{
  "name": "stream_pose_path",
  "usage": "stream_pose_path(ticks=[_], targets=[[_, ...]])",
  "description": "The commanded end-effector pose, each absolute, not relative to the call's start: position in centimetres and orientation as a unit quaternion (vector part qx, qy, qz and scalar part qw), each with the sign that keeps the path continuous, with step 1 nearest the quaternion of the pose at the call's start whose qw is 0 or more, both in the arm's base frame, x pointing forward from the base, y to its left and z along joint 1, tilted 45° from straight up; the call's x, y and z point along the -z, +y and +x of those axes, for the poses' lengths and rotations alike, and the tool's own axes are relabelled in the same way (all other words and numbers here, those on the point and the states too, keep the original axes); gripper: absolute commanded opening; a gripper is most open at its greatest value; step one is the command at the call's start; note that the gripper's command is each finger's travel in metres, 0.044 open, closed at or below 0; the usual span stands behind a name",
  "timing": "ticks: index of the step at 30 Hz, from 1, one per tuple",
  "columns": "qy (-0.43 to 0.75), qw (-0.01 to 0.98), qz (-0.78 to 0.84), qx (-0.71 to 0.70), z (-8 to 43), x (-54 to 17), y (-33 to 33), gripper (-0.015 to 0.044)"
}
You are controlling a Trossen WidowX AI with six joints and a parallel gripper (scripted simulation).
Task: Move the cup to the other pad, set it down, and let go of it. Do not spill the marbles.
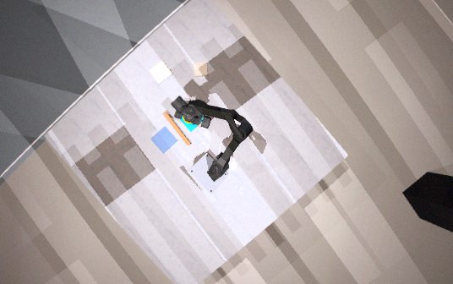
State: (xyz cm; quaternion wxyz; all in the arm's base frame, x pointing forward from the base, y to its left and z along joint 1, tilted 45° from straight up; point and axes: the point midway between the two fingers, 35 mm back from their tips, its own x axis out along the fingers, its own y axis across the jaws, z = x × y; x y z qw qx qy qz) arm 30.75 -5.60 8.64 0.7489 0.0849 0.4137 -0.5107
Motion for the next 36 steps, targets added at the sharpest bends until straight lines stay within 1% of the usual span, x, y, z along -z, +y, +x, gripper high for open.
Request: stream_pose_path(ticks=[1, 19, 24, 25, 36], targets=[[0.415, 0.748, 0.079, 0.511, 30.65, -8.15, -6.10, 0.0000], [0.414, 0.749, 0.084, 0.511, 30.78, -8.05, -6.28, 0.0000], [0.414, 0.749, 0.084, 0.511, 30.78, -8.05, -6.28, 0.0131], [0.414, 0.749, 0.084, 0.511, 30.78, -8.05, -6.28, 0.0147], [0.414, 0.748, 0.084, 0.511, 30.74, -8.46, -5.81, 0.0147]])
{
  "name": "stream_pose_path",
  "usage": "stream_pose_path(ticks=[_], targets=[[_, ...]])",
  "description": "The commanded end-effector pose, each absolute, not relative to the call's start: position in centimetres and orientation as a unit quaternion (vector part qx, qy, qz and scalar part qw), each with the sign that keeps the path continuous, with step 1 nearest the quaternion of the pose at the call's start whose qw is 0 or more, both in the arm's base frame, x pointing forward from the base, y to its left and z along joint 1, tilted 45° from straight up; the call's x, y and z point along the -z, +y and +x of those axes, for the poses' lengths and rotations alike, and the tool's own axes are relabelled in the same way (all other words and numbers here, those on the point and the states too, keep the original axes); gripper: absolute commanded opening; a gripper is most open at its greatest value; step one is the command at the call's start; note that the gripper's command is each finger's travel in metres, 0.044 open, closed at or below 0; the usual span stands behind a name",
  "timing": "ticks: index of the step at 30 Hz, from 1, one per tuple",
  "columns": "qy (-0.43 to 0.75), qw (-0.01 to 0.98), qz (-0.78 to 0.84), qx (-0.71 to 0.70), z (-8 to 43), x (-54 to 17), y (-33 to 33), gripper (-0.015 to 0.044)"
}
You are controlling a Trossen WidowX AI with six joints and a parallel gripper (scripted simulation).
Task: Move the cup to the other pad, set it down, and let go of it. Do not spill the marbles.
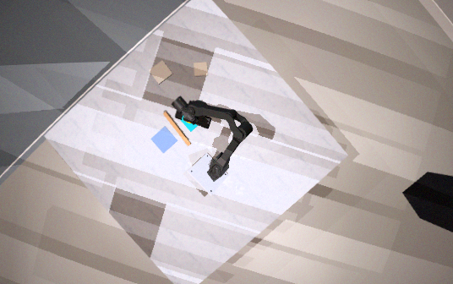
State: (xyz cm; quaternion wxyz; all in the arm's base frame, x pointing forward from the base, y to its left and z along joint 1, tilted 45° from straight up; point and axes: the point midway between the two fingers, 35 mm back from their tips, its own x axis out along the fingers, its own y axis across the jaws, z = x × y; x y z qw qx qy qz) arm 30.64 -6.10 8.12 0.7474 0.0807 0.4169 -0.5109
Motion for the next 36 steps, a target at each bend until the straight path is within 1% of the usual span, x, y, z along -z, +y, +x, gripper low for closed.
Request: stream_pose_path(ticks=[1, 33, 36], targets=[[0.414, 0.748, 0.084, 0.511, 30.7, -8.6, -5.7, 0.0147], [0.416, 0.748, 0.079, 0.511, 29.8, -11.2, -2.4, 0.0147], [0.419, 0.747, 0.075, 0.510, 29.8, -10.9, -2.7, 0.0225]])
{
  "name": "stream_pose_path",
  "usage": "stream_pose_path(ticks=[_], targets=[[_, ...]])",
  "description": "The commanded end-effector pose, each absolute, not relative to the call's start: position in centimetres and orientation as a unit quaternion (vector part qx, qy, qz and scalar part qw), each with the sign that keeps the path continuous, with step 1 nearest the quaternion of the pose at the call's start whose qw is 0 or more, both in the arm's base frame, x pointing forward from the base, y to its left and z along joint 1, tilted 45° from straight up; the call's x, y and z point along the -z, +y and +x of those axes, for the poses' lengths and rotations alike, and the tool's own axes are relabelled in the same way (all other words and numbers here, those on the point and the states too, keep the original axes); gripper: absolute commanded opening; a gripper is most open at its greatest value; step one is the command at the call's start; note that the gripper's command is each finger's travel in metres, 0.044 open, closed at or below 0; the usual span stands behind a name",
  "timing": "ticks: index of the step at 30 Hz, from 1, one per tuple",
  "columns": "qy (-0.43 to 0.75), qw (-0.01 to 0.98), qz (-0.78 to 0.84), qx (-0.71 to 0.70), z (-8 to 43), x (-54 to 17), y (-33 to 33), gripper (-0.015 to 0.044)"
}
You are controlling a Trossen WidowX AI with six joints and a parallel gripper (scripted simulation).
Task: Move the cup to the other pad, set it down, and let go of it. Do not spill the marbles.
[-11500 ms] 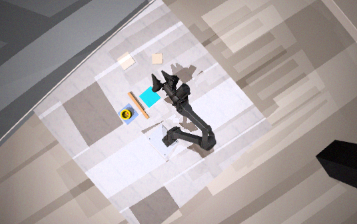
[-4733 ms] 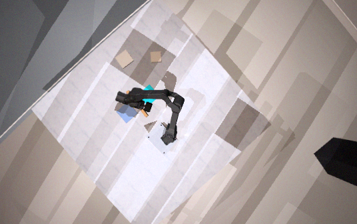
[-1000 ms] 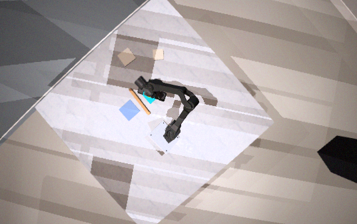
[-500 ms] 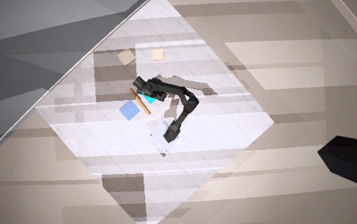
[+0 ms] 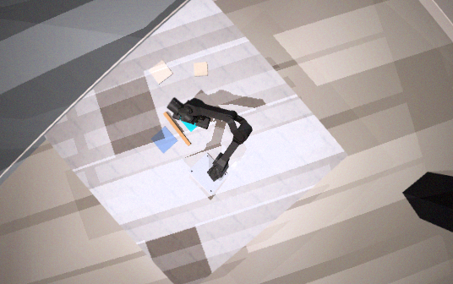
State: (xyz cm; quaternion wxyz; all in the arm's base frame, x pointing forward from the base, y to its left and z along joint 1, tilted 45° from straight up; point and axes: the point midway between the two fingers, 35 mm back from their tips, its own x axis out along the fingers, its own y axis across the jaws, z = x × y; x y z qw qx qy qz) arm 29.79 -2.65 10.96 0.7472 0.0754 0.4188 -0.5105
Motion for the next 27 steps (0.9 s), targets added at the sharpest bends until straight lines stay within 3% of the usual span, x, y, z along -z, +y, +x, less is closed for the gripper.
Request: stream_pose_path(ticks=[1, 8, 27], targets=[[0.419, 0.747, 0.075, 0.510, 29.8, -10.9, -2.7, 0.0252], [0.419, 0.747, 0.075, 0.510, 29.8, -11.2, -2.4, 0.0435], [0.417, 0.748, 0.079, 0.511, 29.0, -15.4, 1.7, 0.0440]])
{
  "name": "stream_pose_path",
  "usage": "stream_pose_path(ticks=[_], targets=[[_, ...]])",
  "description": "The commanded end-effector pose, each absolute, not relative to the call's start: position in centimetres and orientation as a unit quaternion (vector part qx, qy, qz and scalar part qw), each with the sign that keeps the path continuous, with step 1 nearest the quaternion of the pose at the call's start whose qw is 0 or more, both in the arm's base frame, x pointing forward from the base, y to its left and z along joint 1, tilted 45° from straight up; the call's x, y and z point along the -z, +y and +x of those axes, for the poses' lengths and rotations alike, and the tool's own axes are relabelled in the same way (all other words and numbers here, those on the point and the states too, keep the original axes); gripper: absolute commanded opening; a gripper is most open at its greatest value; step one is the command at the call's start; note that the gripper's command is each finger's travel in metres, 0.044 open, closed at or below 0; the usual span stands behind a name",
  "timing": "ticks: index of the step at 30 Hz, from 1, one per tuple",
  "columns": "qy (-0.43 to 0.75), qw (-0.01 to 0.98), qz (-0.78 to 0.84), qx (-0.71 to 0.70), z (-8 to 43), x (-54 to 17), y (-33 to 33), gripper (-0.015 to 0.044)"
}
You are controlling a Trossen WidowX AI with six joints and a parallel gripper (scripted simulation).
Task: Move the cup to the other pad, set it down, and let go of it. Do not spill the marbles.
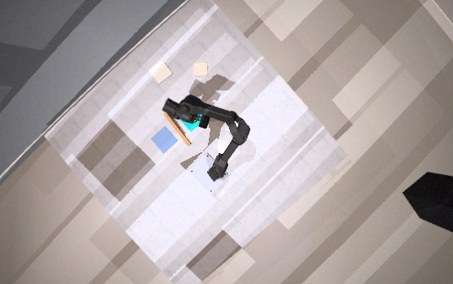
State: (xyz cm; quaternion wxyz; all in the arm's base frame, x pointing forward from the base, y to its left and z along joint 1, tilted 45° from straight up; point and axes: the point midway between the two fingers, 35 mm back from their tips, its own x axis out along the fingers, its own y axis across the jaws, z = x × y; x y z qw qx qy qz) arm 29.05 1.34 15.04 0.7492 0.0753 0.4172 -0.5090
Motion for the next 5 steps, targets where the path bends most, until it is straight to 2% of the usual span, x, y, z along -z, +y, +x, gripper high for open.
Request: stream_pose_path(ticks=[1, 5], targets=[[0.417, 0.748, 0.079, 0.511, 28.98, -15.45, 1.73, 0.0440], [0.417, 0.749, 0.075, 0.509, 29.03, -15.17, 1.46, 0.0440]])
